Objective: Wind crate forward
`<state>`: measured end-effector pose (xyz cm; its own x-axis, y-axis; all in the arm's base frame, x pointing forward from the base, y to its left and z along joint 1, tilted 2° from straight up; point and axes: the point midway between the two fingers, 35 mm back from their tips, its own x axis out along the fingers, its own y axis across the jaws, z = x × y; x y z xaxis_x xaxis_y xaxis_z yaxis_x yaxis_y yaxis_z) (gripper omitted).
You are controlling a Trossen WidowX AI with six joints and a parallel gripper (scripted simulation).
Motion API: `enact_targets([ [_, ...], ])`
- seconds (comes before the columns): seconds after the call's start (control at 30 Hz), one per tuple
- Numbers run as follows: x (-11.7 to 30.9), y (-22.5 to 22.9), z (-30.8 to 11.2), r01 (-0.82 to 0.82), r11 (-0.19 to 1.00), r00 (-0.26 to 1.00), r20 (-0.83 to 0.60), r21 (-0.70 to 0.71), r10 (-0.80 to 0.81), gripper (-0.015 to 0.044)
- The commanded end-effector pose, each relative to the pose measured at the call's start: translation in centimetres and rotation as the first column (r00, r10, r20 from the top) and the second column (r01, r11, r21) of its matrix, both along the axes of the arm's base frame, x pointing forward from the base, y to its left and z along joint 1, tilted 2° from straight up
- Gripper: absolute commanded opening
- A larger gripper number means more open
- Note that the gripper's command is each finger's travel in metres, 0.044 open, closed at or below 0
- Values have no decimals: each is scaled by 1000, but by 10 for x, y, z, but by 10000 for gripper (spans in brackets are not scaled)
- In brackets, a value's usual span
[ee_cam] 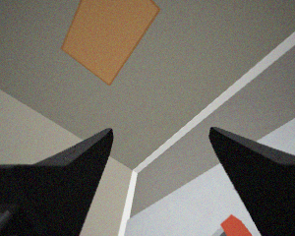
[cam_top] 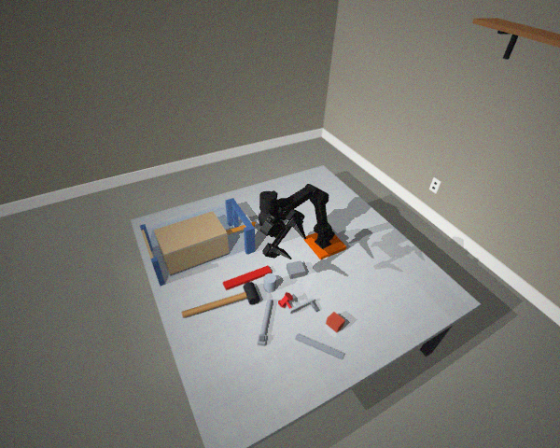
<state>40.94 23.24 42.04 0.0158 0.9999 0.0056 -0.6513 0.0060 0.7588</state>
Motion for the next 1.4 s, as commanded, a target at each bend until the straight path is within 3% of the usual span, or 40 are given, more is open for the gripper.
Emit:
enact_targets([
  [0.0, 1, 1, -2, 6, 1000, 1000, -9, -2, -6, 426],
  [0.17, 25, 30, -57, 152, 982, 961, -216, -115, -174, 440],
  [0.37, 30, 54, -155, 251, 872, 828, -374, -420, -418, 440],
  [0.53, 5, 54, -238, 213, 672, 721, -349, -710, -598, 440],
  [0.73, -49, 26, -316, 69, 285, 688, -162, -956, -708, 440],
  [0.87, -82, 0, -341, -13, 26, 725, -28, -1000, -688, 440],
  [1.13, -84, -1, -343, -17, 13, 728, -21, -1000, -685, 440],
  [1.37, -79, 7, -386, -17, 13, 728, -21, -1000, -685, 440],
])
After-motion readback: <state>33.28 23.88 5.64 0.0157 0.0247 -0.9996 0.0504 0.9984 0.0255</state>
